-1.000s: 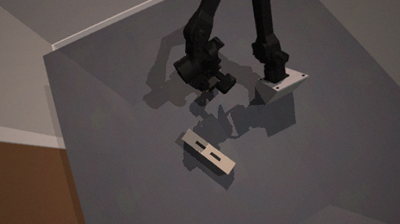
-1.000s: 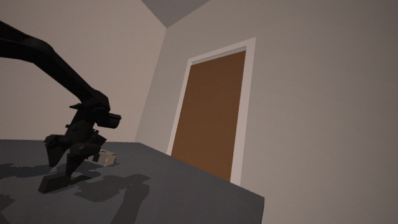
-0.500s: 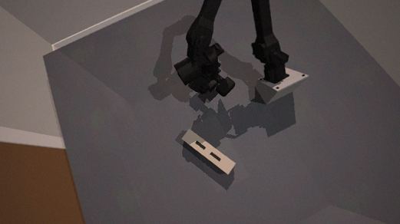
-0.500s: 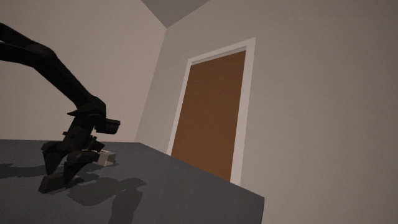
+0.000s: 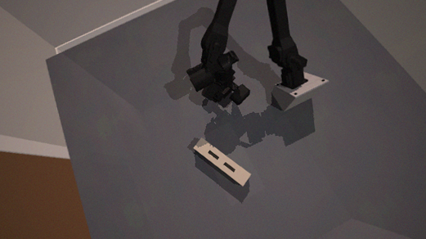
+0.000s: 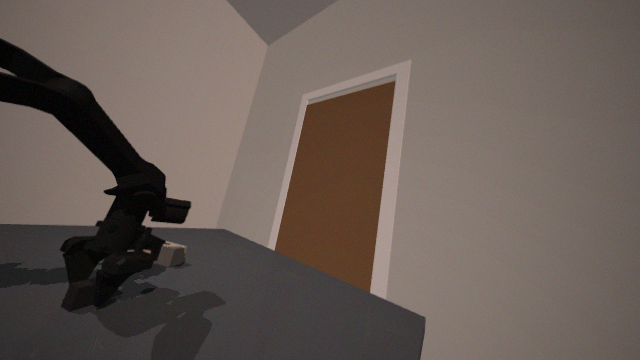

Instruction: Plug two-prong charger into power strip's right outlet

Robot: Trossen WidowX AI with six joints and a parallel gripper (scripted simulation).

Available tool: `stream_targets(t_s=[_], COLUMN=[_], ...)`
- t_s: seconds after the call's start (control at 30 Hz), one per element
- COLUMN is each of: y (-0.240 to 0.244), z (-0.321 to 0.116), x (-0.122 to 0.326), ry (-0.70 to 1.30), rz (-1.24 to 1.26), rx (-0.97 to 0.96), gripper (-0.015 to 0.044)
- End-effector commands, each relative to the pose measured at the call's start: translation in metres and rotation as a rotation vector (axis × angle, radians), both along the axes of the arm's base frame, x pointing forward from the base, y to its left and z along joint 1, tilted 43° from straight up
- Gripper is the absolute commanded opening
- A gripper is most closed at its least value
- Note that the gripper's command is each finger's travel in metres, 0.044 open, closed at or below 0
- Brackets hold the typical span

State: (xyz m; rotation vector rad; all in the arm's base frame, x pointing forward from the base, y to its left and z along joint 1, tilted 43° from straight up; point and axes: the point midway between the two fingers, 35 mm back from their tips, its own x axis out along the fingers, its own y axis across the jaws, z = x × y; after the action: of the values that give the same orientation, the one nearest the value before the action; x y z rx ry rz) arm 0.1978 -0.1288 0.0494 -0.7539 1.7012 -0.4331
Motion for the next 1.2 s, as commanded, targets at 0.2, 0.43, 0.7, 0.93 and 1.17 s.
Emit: stream_targets(t_s=[0.2,0.43,0.7,0.93,1.17], y=[0.000,0.000,0.012,0.030,0.042], z=[0.001,0.001,0.011,0.028,0.038], x=[0.000,0.000,0.002,0.002,-0.001], ry=[-0.001,-0.001,0.001,0.006,0.010], rz=[-0.001,-0.001,0.001,0.003,0.004], rx=[0.000,0.000,0.003,0.004,0.000], gripper=[0.0177,0.0111,0.0000,0.0000,0.0000])
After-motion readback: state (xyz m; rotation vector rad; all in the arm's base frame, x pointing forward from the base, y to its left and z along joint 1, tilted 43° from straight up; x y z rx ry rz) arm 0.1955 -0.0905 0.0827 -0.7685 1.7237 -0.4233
